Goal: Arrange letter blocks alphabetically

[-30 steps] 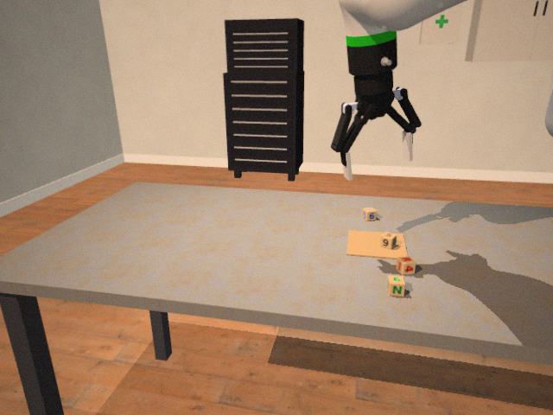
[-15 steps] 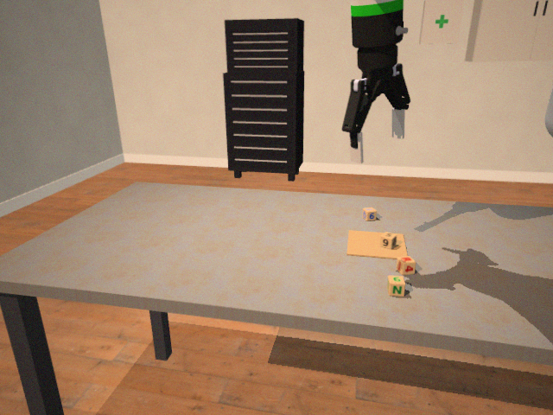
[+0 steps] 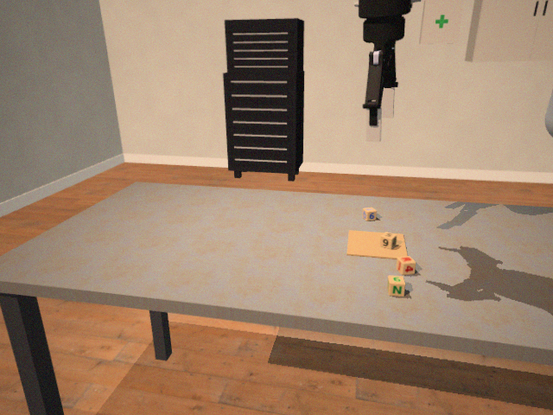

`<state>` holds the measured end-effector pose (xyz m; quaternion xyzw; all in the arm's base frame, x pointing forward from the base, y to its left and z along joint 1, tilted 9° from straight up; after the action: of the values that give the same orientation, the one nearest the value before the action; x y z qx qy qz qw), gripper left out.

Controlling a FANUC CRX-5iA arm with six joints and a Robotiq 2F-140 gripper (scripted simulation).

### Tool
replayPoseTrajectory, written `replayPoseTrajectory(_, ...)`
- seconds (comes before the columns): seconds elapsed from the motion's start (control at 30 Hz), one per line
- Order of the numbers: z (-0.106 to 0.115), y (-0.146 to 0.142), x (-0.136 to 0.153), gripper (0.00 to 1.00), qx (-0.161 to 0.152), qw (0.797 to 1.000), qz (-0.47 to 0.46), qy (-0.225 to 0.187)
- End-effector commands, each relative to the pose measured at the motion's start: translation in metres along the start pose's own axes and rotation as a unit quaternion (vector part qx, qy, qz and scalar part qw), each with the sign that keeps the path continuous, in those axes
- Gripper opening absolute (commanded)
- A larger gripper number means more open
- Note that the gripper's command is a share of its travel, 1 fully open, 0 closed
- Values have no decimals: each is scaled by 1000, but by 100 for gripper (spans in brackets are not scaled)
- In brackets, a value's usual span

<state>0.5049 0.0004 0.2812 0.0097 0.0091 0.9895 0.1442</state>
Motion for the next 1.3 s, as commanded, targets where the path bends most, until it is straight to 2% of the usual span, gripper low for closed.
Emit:
replayPoseTrajectory(0.0,15,1,2,100,-6,998,69,3)
replayPoseTrajectory(0.13,26,2,4,100,-8,992,123,8)
replayPoseTrajectory(0.23,23,6,0,100,-7,994,108,7)
replayPoseTrajectory(0.27,10,12,-8,100,-3,999,48,3)
replayPoseTrajectory(0.4,3,15,-11,100,0,1000,19,2)
replayPoseTrajectory(0.73,-33,34,-29,100,12,990,-138,-6)
replayPoseTrajectory(0.8,-33,34,-29,100,12,990,-138,-6)
replayPoseTrajectory(0.83,-43,39,-34,100,16,983,-182,-8)
replayPoseTrajectory(1.03,-63,51,-42,100,24,964,-265,-11)
replayPoseTrajectory(1.27,-89,66,-51,100,35,929,-368,-12)
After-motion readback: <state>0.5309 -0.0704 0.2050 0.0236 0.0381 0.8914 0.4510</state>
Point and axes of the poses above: the point where the finger pads meet when closed, its own z axis back along the fingers, its own y axis across the jaws, x = y × z, the point moved 4 cm from there along z, back along the fingers
